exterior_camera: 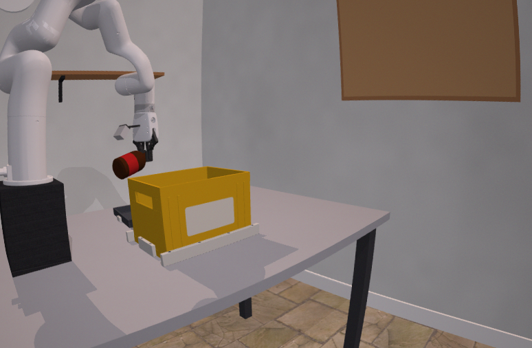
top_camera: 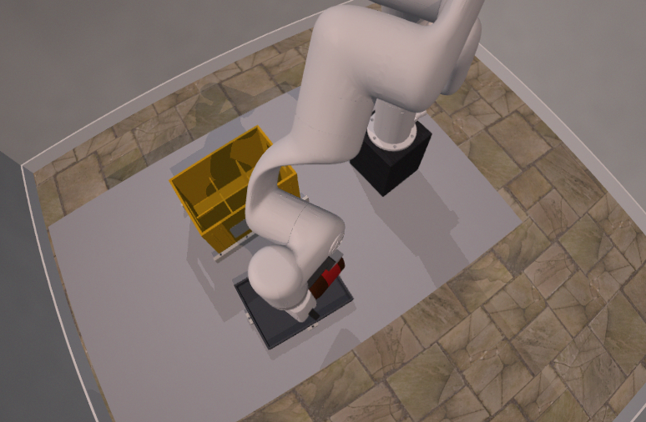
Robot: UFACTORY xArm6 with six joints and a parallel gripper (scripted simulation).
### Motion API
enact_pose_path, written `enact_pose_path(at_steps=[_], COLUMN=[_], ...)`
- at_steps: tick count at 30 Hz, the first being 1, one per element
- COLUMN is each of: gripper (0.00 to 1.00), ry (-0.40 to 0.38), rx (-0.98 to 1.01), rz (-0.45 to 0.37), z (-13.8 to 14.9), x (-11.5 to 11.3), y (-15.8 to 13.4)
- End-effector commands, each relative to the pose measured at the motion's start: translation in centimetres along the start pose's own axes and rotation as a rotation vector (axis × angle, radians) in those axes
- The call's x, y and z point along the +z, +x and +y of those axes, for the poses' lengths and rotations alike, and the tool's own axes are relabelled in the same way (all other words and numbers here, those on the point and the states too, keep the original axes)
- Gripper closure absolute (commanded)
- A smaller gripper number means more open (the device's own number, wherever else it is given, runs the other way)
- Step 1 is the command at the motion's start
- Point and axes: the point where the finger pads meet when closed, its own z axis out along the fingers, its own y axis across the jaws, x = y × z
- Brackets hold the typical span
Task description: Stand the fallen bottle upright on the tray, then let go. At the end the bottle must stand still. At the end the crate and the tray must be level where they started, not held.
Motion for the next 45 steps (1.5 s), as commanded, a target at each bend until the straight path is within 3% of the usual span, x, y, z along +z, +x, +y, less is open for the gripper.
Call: enact_pose_path(at_steps=[1,18,45], gripper=[1.00,1.00,1.00], ry=[0.000,0.000,0.000], rx=[0.008,0.023,0.270], rz=[-0.005,-0.005,-0.005], z=[0.03,0.03,0.03], x=[-0.16,-0.16,-0.16], y=[-0.16,-0.16,-0.16])
